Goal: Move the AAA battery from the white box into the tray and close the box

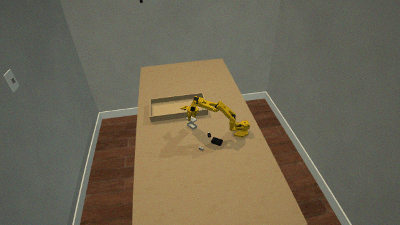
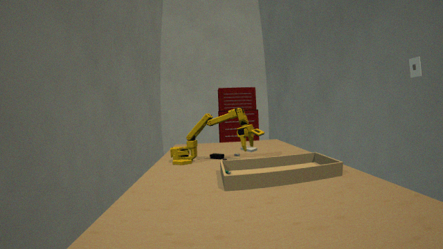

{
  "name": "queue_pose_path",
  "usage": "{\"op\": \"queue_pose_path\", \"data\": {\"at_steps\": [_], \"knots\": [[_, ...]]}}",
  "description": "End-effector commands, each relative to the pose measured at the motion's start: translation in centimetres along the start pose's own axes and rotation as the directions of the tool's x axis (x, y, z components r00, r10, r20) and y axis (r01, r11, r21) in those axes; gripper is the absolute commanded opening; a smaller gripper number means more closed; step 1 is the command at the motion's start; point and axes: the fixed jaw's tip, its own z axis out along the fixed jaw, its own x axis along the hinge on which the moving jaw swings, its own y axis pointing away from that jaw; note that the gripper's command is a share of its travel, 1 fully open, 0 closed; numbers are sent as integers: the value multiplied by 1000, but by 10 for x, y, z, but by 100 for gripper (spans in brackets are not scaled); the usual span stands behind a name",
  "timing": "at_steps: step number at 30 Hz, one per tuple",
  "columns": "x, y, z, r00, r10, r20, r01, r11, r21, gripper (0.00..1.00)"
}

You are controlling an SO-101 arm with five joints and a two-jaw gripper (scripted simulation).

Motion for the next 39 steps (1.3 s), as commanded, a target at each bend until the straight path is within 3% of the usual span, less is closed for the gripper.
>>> {"op": "queue_pose_path", "data": {"at_steps": [1, 39], "knots": [[-10, 5, -17, 997, 18, 76, -14, 999, -50, 20], [-13, 2, -17, 996, 32, 81, -28, 998, -50, 20]]}}
